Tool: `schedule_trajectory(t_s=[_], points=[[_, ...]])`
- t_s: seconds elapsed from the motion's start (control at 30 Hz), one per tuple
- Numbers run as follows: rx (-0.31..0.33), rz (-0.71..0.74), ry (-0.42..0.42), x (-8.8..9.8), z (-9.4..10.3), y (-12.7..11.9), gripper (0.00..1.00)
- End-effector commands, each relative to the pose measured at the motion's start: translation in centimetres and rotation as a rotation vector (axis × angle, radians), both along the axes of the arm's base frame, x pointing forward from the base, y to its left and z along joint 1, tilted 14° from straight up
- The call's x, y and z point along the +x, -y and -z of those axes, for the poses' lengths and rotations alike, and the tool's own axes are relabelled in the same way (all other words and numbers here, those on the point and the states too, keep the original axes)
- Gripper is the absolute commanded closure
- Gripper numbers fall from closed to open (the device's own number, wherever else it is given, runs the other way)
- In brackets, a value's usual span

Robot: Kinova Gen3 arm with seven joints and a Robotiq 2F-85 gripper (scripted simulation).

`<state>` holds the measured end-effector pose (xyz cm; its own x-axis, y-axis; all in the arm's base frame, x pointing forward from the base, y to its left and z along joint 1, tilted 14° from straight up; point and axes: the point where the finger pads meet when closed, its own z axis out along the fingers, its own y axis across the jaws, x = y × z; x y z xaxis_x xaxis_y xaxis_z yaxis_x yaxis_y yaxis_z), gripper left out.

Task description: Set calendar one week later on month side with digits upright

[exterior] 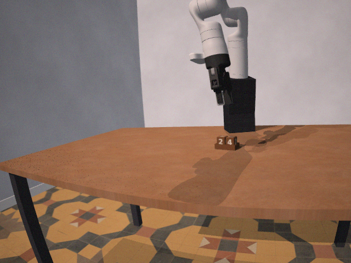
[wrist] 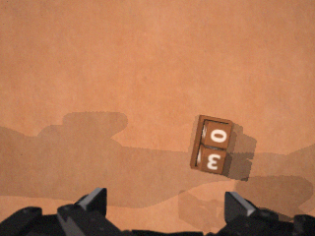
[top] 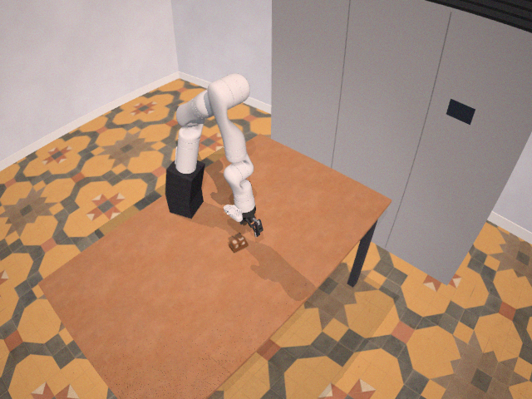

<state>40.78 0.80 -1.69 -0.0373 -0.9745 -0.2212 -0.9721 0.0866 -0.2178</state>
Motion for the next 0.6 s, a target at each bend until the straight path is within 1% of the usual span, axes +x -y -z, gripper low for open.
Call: schedule_trajectory(t_s=[0.0,0.13,0.17,0.37,0.4,0.57], points=[[-0.001,-0.006,0.000,-0.2,-0.1,-0.2,0.00],[-0.001,-0.006,0.000,-0.2,-0.1,-0.2,0.00],[-0.010,0.017,-0.006,-1.0,0.1,0.1,0.00],[-0.010,0.017,-0.006,-1.0,0.1,0.1,0.00],[-0.018,0.038,-0.012,-1.8,0.2,0.5,0.00],[-0.018,0.038,-0.012,-1.8,0.2,0.5,0.00]])
